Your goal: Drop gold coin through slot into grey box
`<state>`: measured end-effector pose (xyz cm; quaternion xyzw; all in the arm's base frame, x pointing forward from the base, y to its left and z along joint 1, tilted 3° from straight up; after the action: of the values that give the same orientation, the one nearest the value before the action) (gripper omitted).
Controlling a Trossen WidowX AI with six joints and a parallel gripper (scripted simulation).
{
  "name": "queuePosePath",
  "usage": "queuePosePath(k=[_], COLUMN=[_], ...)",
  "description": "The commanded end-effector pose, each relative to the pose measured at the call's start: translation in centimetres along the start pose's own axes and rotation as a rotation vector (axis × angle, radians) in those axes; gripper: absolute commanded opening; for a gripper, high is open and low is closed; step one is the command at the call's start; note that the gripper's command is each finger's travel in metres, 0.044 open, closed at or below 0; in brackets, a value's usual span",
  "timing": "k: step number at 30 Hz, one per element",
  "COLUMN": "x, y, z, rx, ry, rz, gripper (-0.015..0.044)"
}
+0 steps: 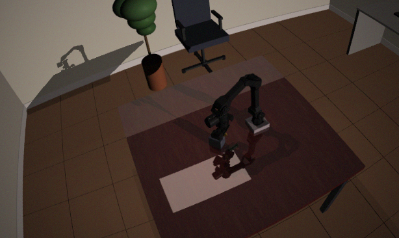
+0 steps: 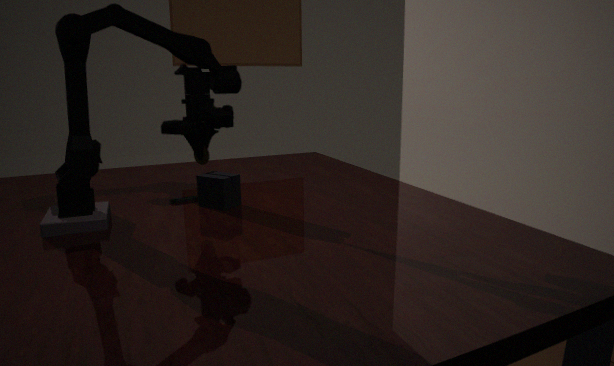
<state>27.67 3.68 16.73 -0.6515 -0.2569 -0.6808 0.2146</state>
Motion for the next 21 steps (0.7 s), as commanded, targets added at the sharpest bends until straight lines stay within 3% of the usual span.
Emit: queuePosePath(k=[1, 21], x=[0.0, -0.1], y=[1.0, 4.1], z=[0.2, 0.0], rx=[0.002, -0.001], ry=[0.000, -0.001], rz=[0.003, -0.004], gripper=[0.0000, 0.0000])
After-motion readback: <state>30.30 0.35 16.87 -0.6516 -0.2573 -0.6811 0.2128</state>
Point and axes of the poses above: the point midway between the two fingers, 35 mm back from their tips, its own x axis back along the fingers, its own z axis across the jaws, y = z × x, the point moved 4 cm from there along x, back along the fingers, and after that the axes turned 6 degrees about x, right-handed, at the moved point
